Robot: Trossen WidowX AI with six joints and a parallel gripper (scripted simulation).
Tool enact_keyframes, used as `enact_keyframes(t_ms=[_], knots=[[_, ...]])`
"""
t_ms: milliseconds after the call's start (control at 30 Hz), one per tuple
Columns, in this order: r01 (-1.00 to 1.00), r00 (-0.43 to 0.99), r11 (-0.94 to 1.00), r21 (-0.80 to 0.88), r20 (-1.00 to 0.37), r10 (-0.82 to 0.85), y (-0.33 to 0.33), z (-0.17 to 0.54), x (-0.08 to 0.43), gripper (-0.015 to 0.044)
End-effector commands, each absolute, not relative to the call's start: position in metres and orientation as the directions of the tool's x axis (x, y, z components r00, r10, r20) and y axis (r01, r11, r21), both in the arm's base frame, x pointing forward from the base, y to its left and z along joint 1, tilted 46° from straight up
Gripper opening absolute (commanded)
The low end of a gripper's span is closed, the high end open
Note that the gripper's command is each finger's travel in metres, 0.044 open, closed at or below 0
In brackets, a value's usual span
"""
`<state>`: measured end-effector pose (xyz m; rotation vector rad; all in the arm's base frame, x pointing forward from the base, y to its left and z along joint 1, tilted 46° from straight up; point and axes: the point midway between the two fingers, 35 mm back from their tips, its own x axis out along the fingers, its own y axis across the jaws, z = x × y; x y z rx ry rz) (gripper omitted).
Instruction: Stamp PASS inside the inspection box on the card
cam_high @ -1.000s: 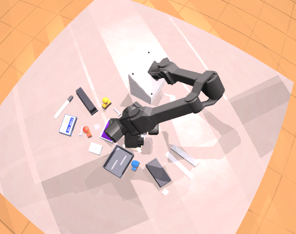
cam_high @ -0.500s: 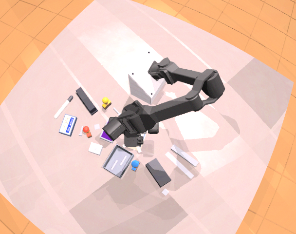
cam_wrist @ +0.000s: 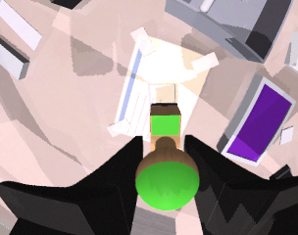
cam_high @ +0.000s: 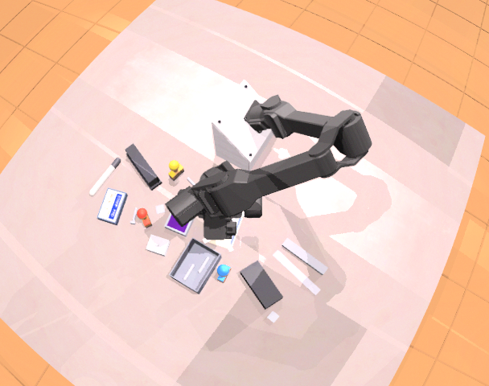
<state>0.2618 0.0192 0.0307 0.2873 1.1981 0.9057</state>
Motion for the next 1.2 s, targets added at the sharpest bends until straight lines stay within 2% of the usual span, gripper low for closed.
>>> enact_keyframes(t_ms=[0, 500, 1167], knots=[[-0.458, 0.079, 0.632, 0.625, -0.68, 0.729, 0.012, 0.037, 0.263, 0.0], [-0.458, 0.079, 0.631, 0.626, -0.679, 0.73, 0.0, 0.052, 0.26, 0.0], [-0.461, 0.077, 0.63, 0.625, -0.678, 0.731, 0.055, 0.104, 0.226, 0.0]])
